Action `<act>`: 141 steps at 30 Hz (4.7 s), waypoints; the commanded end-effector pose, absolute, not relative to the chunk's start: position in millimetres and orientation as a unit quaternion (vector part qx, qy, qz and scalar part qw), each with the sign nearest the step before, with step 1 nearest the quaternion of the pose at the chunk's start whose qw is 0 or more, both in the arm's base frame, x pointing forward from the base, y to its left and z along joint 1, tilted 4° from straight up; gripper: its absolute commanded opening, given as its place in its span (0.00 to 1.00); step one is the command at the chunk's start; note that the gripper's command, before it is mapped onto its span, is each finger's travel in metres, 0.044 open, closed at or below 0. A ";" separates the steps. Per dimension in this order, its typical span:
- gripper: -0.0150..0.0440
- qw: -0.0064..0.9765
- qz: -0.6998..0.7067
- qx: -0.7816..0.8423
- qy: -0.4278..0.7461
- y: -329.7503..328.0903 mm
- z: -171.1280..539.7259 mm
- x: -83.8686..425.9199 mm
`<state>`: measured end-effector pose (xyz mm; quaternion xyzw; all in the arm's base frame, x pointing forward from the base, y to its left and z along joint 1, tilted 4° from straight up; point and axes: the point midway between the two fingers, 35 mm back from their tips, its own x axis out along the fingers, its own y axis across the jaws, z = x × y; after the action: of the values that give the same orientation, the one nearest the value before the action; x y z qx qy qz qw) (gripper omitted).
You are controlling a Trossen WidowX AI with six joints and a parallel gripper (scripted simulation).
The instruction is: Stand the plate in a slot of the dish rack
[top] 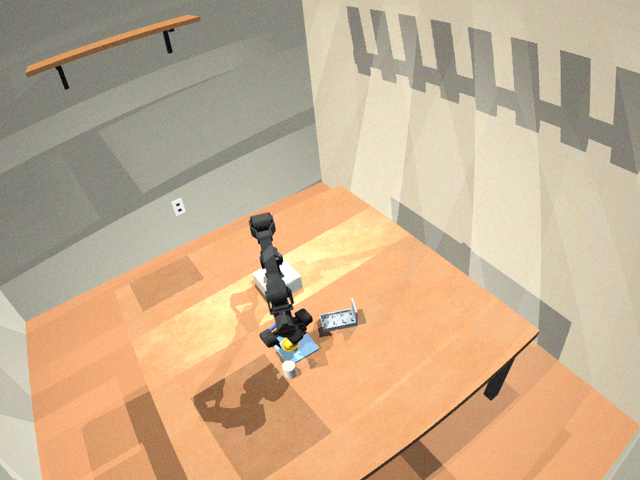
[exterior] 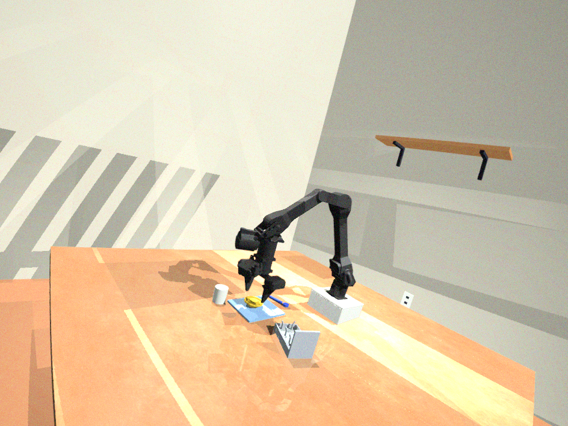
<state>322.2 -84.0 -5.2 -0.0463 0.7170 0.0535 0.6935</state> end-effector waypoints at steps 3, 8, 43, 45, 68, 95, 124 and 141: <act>0.93 0.691 0.055 -0.048 0.719 -84.3 -17.6 319.8; 0.93 0.691 0.055 -0.048 0.719 -84.4 -25.7 319.2; 0.38 0.691 0.055 -0.048 0.719 -86.5 -7.0 326.8; 0.29 0.691 0.055 -0.048 0.719 -87.1 3.4 329.2; 0.25 0.692 0.054 -0.048 0.719 -90.0 108.3 342.1; 0.25 0.683 -0.107 0.111 0.714 22.3 138.7 283.7; 0.25 0.648 0.170 0.079 0.739 33.4 79.6 282.8; 0.25 0.650 0.382 0.073 0.652 39.4 43.1 279.8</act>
<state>281.2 38.6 50.6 0.0716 0.6774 0.3419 0.6474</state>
